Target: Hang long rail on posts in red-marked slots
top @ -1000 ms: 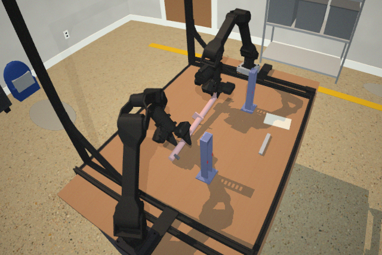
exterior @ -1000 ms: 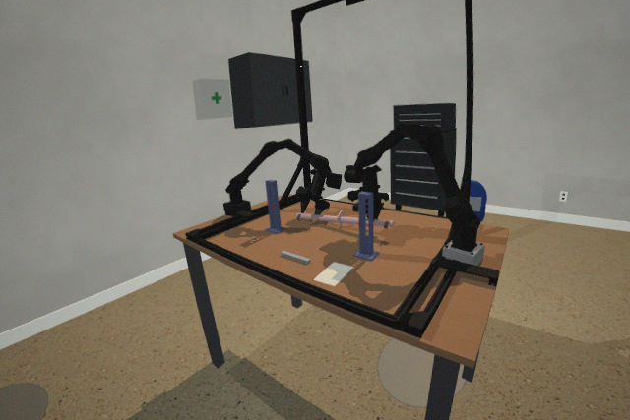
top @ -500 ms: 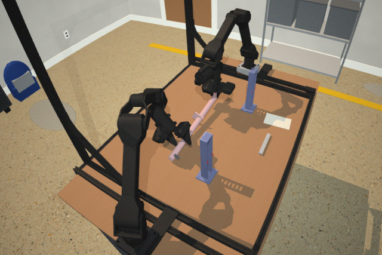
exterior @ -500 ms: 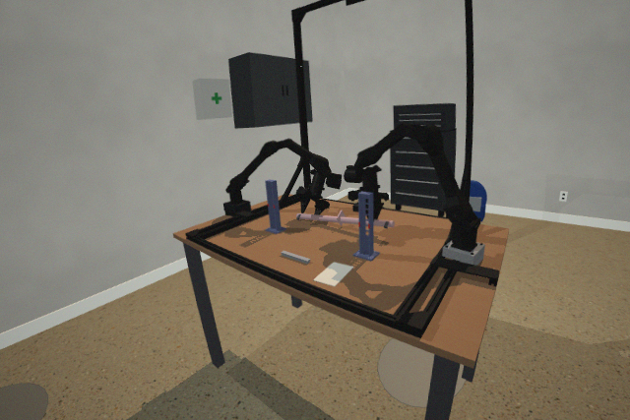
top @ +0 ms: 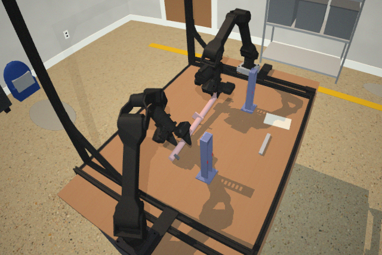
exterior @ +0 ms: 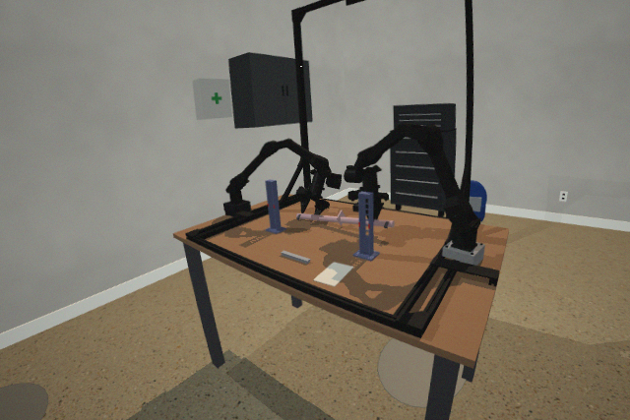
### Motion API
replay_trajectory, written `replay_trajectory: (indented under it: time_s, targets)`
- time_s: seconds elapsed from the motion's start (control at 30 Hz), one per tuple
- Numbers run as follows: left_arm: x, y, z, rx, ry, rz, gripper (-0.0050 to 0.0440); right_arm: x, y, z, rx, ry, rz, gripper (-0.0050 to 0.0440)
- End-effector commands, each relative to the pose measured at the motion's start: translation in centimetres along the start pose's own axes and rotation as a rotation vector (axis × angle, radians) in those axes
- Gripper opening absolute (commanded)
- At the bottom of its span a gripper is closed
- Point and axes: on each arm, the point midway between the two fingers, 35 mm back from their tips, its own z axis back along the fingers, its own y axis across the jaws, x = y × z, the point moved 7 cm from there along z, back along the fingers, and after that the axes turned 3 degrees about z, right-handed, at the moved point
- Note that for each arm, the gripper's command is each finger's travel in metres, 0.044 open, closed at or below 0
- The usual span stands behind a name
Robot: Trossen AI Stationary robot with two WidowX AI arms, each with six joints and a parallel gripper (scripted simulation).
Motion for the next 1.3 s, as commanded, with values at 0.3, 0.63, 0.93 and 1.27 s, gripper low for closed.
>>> replay_trajectory:
  time_s: [0.3,0.63,0.93,1.27]
  targets:
    - [0.1,0.0,0.0,-0.001,-0.003,0.002,0.0,0.3,-0.8,4.2,-0.04,0.005,-0.005,0.044]
    - [0.1,0.0,0.0,-0.001,-0.003,0.002,0.0,0.3,-0.8,4.8,-0.04,0.005,-0.004,0.044]
    - [0.1,0.0,0.0,-0.001,-0.003,0.001,0.0,0.0,-0.8,4.7,-0.051,0.002,-0.004,0.0392]
    - [0.1,0.0,0.0,-0.001,-0.003,0.0,0.0,-0.1,0.7,3.6,-0.179,-0.021,-0.009,0.02]
